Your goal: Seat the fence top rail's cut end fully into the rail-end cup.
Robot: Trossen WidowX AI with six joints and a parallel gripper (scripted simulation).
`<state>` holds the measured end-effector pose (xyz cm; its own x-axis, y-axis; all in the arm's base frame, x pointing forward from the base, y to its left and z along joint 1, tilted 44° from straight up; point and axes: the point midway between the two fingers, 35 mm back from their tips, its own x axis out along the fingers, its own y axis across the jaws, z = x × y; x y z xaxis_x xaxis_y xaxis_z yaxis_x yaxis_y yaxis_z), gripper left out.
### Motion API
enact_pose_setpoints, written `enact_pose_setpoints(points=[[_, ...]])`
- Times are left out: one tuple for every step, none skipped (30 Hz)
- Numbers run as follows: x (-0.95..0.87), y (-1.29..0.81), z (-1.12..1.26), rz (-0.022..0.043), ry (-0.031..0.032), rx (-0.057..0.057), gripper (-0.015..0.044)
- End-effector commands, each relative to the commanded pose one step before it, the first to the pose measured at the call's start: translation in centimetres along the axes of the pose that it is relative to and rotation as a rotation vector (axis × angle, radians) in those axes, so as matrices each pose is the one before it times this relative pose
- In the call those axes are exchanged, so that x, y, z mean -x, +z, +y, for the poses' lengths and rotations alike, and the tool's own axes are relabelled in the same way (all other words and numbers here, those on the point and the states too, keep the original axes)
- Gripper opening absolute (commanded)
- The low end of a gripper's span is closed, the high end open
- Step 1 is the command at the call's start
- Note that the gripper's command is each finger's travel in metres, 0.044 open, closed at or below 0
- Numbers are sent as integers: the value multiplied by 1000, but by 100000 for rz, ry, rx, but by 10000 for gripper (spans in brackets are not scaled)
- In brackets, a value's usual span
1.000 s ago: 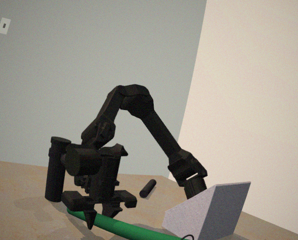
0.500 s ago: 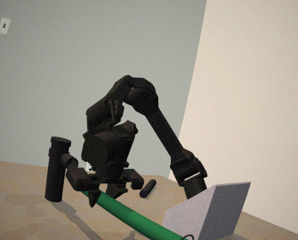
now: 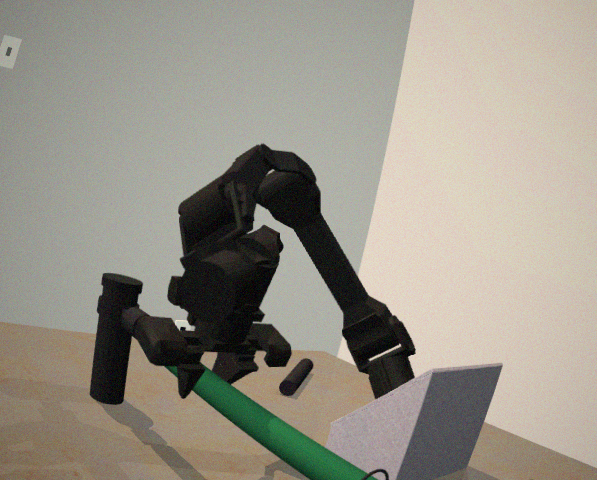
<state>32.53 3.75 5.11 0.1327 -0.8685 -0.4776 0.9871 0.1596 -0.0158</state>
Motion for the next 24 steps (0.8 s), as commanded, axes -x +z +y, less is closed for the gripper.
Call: enact_pose_setpoints(points=[[85, -18, 47, -252, 633, 195, 0], [10, 5, 6, 0, 0, 0, 0], [15, 8, 9, 0, 0, 0, 0], [19, 10, 12, 1, 0, 0, 0], [24, 12, 14, 1, 0, 0, 0], [29, 15, 17, 1, 0, 0, 0], [32, 16, 19, 1, 0, 0, 0], [33, 17, 20, 1, 0, 0, 0], [33, 17, 20, 1, 0, 0, 0], [33, 17, 19, 1, 0, 0, 0], [33, 17, 19, 1, 0, 0, 0], [32, 17, 19, 1, 0, 0, 0], [32, 17, 18, 1, 0, 0, 0], [32, 16, 18, 1, 0, 0, 0], [32, 16, 18, 1, 0, 0, 0], [31, 16, 18, 1, 0, 0, 0], [33, 17, 20, 1, 0, 0, 0], [33, 17, 20, 1, 0, 0, 0], [33, 17, 20, 1, 0, 0, 0], [33, 16, 21, 1, 0, -1, 0], [33, 16, 21, 1, 0, -1, 0], [33, 16, 21, 1, 0, -1, 0], [33, 16, 21, 1, 0, -1, 0], [30, 14, 20, 1, 0, -1, 0]])
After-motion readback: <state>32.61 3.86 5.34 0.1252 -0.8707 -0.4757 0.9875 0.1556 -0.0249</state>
